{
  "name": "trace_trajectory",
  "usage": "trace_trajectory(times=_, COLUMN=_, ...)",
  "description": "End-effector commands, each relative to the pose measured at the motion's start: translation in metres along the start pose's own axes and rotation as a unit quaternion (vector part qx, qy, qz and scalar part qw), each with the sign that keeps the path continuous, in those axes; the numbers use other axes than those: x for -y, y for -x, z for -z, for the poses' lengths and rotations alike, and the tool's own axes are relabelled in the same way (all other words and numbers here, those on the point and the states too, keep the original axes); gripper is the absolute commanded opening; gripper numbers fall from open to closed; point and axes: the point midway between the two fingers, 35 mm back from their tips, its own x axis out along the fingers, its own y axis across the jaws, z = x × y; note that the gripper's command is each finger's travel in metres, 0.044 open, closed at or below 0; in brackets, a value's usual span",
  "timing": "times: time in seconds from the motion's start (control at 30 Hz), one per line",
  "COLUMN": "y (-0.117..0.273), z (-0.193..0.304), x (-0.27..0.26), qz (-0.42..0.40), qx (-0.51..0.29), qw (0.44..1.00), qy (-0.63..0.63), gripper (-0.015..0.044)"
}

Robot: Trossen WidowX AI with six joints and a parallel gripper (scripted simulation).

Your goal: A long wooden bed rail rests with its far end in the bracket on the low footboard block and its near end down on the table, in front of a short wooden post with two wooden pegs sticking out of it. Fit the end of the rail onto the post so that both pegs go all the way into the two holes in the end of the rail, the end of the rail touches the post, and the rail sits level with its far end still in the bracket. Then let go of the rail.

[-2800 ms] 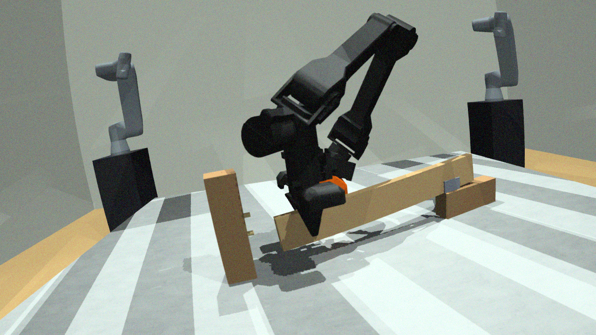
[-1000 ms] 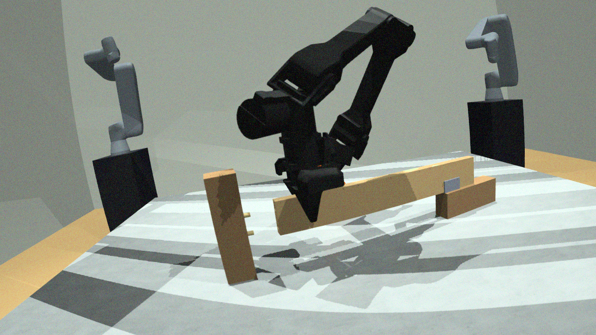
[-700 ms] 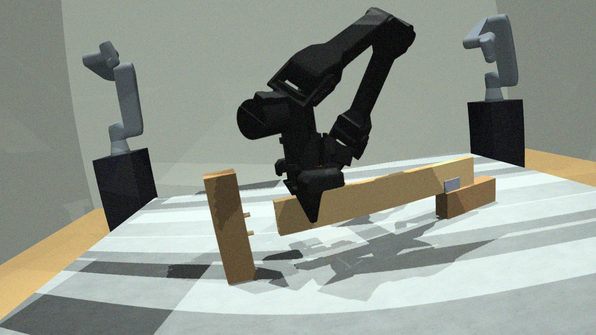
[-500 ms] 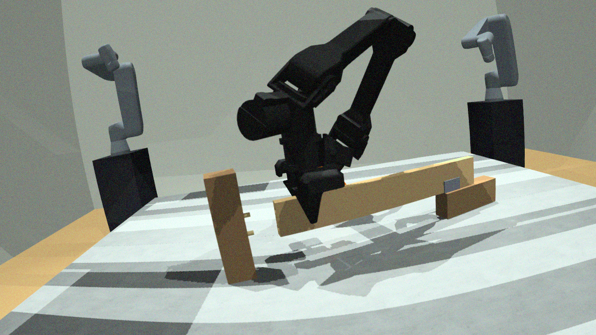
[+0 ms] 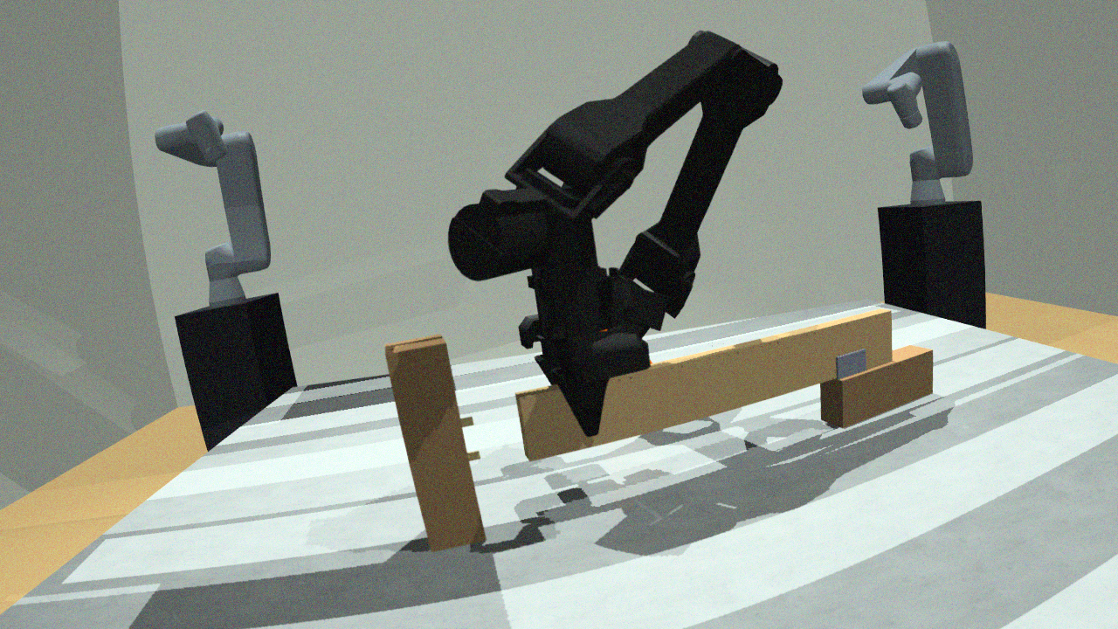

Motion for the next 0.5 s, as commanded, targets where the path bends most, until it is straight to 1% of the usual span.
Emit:
trace_trajectory(times=0.0, y=0.0018, z=0.0010, x=0.0002, qz=0.002, qx=-0.001, qw=1.000, qy=0.001, gripper=0.0000)
trace_trajectory(times=0.47, y=-0.0008, z=0.0043, x=0.0001, qz=0.002, qx=-0.001, qw=1.000, qy=0.001, gripper=0.0000)
